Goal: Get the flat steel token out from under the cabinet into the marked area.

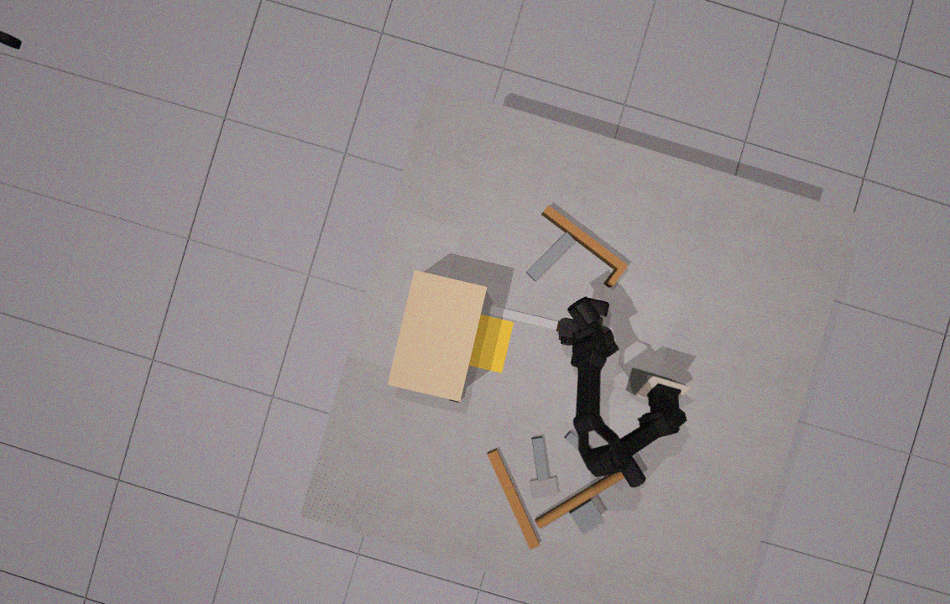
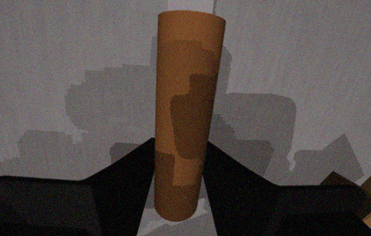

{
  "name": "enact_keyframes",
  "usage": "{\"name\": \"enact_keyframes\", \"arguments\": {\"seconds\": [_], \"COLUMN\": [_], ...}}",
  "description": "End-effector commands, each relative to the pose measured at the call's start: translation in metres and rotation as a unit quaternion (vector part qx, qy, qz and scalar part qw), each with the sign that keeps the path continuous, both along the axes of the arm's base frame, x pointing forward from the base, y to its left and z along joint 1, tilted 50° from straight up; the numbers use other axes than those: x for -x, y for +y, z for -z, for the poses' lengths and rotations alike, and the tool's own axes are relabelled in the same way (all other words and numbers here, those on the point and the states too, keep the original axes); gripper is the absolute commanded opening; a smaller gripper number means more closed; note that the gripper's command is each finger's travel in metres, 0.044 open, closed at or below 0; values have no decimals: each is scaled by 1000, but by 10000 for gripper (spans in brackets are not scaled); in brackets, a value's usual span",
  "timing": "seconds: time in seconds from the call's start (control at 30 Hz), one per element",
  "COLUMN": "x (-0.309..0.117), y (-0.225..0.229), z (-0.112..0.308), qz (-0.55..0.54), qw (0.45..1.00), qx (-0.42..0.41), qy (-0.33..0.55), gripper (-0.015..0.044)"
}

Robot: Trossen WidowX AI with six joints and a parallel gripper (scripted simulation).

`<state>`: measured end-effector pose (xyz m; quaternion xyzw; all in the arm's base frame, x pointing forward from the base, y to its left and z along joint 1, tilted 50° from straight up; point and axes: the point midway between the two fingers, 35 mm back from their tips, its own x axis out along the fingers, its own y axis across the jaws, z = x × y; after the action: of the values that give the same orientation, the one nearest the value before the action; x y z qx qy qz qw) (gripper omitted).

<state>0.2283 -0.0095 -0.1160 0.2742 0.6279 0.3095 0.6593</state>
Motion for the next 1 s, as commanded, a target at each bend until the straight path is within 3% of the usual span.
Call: {"name": "enact_keyframes", "arguments": {"seconds": [0.0, 0.97], "x": [-6, -37], "y": [0, 3], "z": [0, -5], "qz": [-5, -19], "qw": [1000, 1000], "qx": [0, -2], "qy": [-7, -21], "gripper": [0, 0]}}
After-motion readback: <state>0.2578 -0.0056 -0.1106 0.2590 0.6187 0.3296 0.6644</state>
